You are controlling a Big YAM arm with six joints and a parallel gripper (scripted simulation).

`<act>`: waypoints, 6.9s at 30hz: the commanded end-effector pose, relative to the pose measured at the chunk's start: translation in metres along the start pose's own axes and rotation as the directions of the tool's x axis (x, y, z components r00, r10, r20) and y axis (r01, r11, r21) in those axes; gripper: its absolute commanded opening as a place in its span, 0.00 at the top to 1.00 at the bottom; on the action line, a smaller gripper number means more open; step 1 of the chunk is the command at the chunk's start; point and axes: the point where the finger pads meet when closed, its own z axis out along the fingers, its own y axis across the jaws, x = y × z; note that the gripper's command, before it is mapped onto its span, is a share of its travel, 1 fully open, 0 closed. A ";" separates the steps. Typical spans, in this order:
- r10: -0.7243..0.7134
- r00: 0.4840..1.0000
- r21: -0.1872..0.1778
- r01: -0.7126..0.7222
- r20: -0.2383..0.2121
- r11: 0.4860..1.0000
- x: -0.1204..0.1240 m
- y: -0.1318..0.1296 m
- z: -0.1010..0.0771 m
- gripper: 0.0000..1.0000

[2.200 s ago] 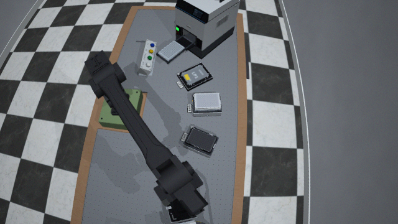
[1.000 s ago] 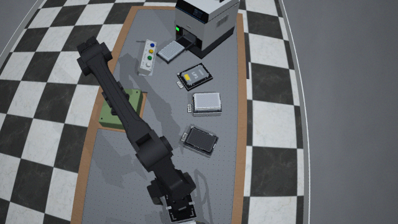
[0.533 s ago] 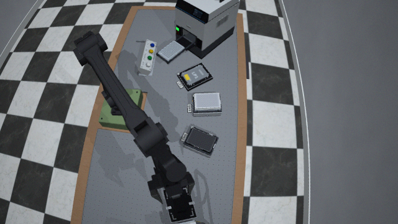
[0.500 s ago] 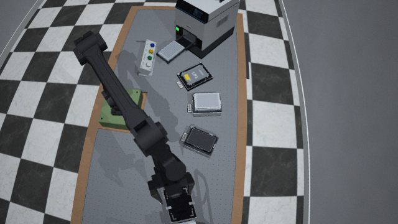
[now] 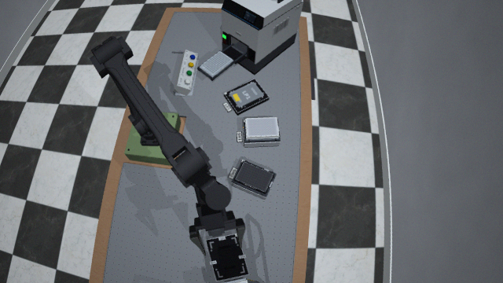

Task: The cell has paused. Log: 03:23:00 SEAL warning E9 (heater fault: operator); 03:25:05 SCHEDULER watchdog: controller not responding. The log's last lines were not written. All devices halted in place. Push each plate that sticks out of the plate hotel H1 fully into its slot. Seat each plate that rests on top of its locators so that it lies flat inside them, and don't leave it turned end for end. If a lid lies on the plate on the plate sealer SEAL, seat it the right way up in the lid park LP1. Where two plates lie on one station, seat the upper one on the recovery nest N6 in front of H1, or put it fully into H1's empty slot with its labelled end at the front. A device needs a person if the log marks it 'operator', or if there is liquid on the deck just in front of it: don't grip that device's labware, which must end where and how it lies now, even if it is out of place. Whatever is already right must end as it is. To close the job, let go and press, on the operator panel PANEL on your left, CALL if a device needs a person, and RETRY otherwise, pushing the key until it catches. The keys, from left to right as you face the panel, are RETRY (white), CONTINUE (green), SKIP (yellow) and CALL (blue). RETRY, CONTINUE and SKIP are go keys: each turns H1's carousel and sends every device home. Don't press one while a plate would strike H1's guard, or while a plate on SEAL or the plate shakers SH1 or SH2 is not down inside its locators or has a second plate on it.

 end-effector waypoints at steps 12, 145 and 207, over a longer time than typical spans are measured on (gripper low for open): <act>0.029 0.998 -0.012 -0.028 0.062 1.000 -0.027 0.003 -0.005 0.00; -0.645 0.442 -0.555 0.331 -0.624 0.763 0.013 0.111 -0.098 0.00; -0.863 0.286 -0.740 0.445 -0.416 0.504 0.102 0.181 -0.236 0.00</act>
